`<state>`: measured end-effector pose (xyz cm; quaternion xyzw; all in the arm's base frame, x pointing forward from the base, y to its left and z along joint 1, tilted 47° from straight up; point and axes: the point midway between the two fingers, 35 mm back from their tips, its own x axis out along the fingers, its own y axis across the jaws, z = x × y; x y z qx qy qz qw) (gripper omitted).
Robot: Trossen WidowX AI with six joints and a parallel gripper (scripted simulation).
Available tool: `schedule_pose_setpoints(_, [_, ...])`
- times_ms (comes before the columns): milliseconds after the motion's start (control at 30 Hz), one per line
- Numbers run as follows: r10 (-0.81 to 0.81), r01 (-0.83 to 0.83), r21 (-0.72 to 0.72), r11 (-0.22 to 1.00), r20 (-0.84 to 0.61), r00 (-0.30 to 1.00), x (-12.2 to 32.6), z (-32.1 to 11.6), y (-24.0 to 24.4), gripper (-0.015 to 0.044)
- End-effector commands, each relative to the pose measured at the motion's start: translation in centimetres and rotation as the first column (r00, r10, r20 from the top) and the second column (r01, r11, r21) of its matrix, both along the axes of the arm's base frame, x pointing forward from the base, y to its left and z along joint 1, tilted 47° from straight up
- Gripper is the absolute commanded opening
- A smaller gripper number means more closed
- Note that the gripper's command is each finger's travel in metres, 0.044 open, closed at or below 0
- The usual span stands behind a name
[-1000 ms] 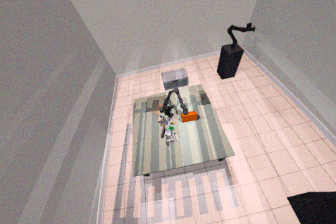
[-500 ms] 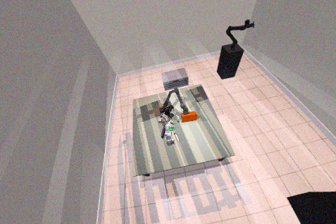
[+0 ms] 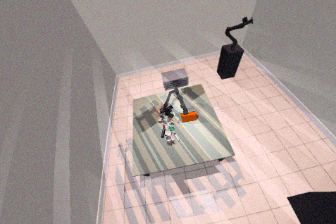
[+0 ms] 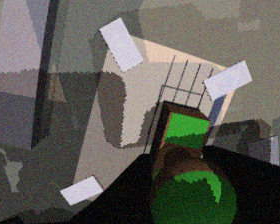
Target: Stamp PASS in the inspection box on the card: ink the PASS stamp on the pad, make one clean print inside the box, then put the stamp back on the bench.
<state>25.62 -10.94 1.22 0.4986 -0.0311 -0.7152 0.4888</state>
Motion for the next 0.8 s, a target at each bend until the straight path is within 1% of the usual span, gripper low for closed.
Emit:
schedule_pose_setpoints(0, [-0.002, 0.002, -0.004, 1.000, -0.007, 1.000, -0.24, -0.20, -0.30, 0.0000])
schedule_pose_setpoints(767, [-0.004, 0.004, -0.005, 1.000, -0.004, 1.000, -0.26, -0.41, -0.54, 0.0000])
